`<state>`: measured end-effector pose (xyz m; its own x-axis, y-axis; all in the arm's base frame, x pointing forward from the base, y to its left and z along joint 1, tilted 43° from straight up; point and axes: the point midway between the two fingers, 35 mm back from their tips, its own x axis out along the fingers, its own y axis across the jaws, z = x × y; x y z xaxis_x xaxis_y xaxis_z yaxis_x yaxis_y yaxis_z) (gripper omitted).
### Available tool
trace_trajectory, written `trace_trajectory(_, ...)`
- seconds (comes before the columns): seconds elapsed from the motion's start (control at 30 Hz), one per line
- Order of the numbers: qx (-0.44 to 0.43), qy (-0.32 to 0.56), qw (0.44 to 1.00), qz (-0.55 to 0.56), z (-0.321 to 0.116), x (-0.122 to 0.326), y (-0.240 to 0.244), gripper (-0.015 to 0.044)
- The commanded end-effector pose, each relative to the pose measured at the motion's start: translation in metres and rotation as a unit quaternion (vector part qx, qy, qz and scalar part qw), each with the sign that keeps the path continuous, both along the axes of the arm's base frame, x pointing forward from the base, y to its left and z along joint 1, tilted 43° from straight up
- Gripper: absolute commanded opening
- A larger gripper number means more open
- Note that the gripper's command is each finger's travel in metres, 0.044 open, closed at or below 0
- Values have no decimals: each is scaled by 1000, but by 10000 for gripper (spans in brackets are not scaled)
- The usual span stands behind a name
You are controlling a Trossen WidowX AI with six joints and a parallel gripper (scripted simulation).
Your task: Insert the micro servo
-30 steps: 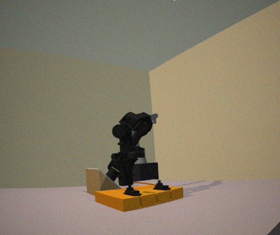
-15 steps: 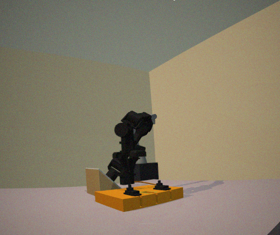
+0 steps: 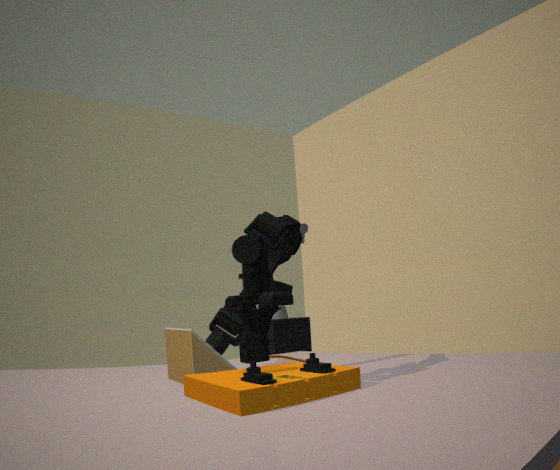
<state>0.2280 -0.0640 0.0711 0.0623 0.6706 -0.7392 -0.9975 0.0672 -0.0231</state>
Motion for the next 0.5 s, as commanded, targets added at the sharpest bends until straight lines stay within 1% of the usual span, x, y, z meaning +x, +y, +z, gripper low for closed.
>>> trace_trajectory(0.0, 2, 25, 999, -32, 3, 1, 0, 0)
trace_trajectory(0.23, 10, 106, 987, -121, 3, 1, 0, 0)
trace_trajectory(0.47, 17, 185, 960, -209, 3, 1, 0, 0)
